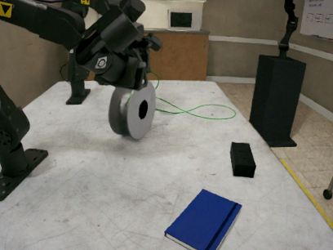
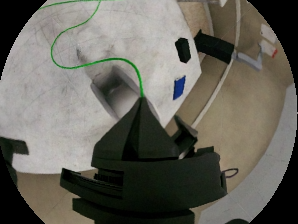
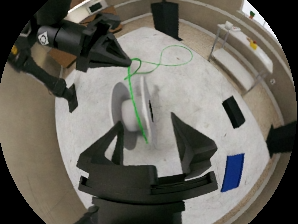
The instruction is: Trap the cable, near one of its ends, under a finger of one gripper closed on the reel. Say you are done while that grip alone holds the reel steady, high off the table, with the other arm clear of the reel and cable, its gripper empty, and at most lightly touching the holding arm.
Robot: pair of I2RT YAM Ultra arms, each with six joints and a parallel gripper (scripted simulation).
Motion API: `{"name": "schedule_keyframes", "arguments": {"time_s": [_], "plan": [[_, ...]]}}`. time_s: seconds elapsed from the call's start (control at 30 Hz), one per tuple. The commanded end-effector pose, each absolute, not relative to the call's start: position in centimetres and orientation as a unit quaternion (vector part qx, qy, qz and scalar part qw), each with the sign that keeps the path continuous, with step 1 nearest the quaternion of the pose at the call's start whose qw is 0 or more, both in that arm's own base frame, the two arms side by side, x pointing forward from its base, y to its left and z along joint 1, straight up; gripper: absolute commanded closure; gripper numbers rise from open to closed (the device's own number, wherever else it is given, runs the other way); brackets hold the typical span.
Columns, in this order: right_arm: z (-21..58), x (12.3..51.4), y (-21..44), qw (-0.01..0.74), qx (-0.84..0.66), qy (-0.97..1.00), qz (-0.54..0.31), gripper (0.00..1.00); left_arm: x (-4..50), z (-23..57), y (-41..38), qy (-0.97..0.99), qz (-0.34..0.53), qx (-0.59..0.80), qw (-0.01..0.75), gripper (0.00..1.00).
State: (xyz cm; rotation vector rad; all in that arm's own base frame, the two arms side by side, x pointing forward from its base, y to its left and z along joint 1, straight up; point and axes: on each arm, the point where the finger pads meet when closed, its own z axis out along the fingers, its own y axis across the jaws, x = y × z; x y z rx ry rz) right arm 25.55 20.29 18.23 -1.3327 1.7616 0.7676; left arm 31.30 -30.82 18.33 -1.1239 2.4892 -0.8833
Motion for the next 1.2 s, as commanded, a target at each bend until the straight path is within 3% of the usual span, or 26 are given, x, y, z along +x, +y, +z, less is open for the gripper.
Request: {"name": "schedule_keyframes", "arguments": {"time_s": [0.0,1.17], "plan": [[19.3,25.0,20.4,0.403,-0.53,0.681,0.305,0.25,32.5,19.4,-30.8,0.852,-0.315,-0.389,0.15,1.0],[19.2,25.7,20.6,0.402,-0.528,0.682,0.307,0.25,30.9,20.2,-30.4,0.856,-0.314,-0.385,0.145,1.0]]}}
